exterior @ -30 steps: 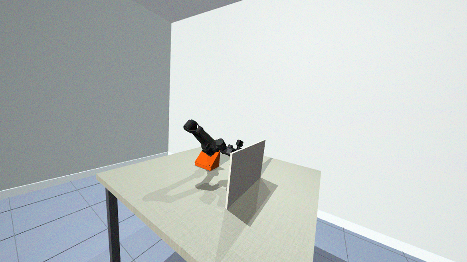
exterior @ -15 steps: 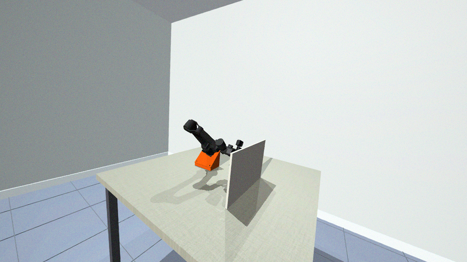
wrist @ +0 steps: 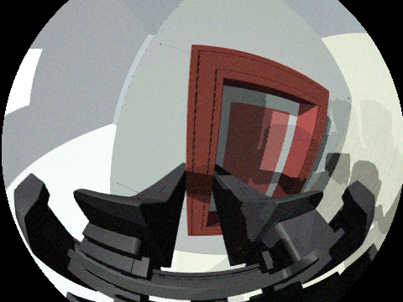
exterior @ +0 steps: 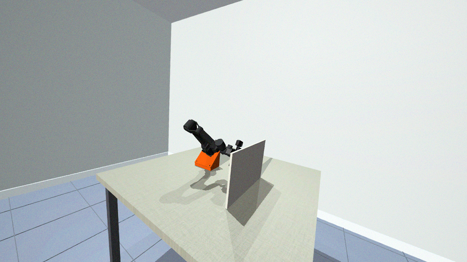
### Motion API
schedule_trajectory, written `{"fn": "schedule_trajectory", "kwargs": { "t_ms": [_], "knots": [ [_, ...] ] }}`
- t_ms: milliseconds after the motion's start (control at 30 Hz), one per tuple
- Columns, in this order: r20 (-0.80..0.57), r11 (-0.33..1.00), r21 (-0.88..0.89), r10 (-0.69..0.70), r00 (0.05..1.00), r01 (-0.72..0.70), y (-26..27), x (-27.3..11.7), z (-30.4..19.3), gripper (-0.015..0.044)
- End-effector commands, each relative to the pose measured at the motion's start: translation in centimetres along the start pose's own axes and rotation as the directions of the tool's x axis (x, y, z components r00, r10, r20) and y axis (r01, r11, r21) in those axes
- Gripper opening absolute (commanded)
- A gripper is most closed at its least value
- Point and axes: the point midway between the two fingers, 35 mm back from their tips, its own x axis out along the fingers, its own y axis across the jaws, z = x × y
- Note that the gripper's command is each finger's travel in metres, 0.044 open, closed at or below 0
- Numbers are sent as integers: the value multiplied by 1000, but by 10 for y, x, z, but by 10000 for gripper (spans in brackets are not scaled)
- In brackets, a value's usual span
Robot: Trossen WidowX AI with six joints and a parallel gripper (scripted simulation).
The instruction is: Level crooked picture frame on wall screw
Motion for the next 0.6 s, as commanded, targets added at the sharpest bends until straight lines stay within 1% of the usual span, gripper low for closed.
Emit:
{"fn": "schedule_trajectory", "kwargs": {
  "t_ms": [0,567],
  "knots": [
    [6,1000,-3,12,1000,-12,2,1,2,0],
    [6,1000,-4,12,1000,-12,-3,1,0,0]
  ]
}}
